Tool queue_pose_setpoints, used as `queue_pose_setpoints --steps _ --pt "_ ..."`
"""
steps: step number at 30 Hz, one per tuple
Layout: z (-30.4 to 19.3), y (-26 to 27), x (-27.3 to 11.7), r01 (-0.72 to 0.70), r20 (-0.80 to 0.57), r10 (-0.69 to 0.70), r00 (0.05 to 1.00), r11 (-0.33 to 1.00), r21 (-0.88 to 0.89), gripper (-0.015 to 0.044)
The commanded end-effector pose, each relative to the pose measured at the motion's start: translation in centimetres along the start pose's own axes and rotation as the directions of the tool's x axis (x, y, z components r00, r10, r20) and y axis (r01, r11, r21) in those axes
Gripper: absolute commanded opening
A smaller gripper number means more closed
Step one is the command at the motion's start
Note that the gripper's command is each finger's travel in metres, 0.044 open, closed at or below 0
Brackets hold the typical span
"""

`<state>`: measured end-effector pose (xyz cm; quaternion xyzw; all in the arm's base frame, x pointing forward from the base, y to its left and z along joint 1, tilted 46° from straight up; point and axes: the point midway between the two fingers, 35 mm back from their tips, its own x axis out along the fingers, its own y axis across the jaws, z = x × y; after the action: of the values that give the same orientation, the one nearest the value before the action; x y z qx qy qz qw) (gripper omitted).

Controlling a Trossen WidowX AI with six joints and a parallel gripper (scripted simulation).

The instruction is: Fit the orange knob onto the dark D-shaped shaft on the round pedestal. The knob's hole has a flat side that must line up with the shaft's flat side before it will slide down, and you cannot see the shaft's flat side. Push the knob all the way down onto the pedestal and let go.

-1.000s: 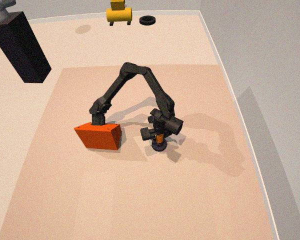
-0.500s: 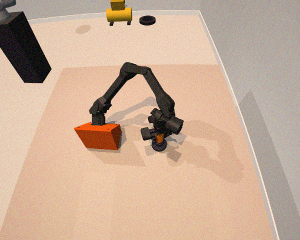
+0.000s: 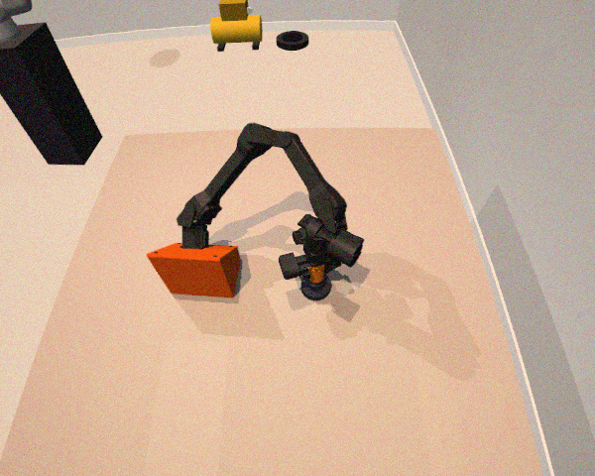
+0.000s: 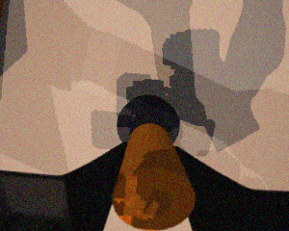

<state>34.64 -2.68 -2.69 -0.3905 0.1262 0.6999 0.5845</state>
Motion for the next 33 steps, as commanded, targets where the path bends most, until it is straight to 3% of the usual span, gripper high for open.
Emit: queue_pose_setpoints --steps 1,4,33 --pt "-0.17 0.08 -0.27 0.002 -0.002 -0.003 1.0 0.996 -0.094 0.0" --pt "-0.32 0.18 -0.19 0.002 -0.003 -0.003 1.0 0.984 -0.176 0.0" --pt "0.1 -0.18 -0.26 0.002 -0.002 -0.003 1.0 0.973 -0.229 0.0"
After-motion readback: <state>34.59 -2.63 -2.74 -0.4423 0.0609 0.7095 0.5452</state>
